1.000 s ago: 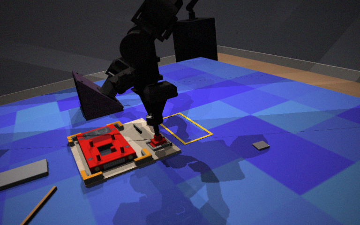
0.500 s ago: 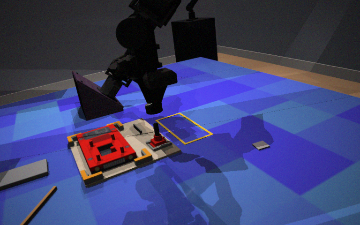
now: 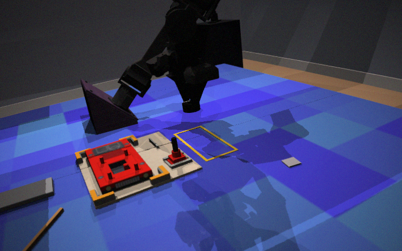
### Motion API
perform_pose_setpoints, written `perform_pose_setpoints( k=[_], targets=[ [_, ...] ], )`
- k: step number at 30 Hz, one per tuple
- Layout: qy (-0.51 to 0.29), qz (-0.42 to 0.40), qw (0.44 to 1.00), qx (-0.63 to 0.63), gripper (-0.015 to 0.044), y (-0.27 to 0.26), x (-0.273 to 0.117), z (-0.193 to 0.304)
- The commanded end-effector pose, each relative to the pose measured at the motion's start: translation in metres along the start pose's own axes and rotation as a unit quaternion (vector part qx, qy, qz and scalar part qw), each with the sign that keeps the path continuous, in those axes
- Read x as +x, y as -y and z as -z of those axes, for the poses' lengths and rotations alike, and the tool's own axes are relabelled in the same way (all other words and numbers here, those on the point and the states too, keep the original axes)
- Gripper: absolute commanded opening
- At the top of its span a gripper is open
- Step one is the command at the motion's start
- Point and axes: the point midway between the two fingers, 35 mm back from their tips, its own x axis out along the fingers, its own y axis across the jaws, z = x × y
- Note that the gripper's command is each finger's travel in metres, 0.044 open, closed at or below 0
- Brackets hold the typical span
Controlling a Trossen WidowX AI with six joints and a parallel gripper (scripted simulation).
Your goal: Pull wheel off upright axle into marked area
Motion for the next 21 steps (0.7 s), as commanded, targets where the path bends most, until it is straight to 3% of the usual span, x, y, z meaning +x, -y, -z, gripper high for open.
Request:
perform_pose_setpoints(
  k=[1, 21],
  targets=[
    [-0.003, 0.000, 1.000, 0.005, 0.0000, 0.014, -0.001, 0.020],
    [-0.004, 0.000, 1.000, 0.006, 0.0000, 0.021, 0.030, 0.029]
  ],
)
